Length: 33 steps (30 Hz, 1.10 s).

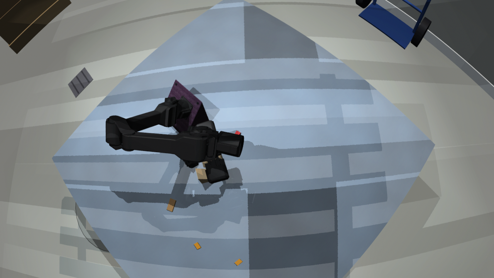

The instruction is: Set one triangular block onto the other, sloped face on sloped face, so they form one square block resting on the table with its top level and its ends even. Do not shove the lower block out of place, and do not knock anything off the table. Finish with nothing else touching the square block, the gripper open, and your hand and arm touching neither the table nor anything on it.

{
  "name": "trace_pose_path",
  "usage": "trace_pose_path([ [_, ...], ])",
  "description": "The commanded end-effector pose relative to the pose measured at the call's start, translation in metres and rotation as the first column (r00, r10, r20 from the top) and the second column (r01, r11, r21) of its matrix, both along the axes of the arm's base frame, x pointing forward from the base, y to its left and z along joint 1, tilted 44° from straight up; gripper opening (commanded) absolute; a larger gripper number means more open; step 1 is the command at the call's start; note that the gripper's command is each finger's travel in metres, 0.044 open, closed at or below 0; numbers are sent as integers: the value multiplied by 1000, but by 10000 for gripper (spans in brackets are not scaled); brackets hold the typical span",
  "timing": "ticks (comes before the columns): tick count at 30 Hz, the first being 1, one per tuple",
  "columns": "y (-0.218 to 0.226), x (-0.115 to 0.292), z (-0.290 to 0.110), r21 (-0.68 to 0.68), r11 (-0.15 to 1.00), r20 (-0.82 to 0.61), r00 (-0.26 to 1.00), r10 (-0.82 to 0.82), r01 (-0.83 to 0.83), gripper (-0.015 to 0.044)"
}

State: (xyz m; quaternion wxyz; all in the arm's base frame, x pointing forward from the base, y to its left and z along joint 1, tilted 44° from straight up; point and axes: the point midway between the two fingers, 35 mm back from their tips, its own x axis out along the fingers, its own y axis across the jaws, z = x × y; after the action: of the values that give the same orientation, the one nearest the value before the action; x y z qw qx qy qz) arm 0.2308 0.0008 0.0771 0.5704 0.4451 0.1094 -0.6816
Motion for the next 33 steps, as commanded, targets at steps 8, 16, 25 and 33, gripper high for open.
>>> trace_pose_path([
  [8, -43, -6, -22, -10, 1000, 5, 1000, 2, -2, 0],
  [16, -62, -8, -32, -11, 1000, 5, 1000, 2, -2, 0],
  [25, -72, -9, -36, -13, 1000, 12, 1000, 4, -4, 0],
  [33, -72, -10, -36, -14, 1000, 11, 1000, 5, -5, 0],
])
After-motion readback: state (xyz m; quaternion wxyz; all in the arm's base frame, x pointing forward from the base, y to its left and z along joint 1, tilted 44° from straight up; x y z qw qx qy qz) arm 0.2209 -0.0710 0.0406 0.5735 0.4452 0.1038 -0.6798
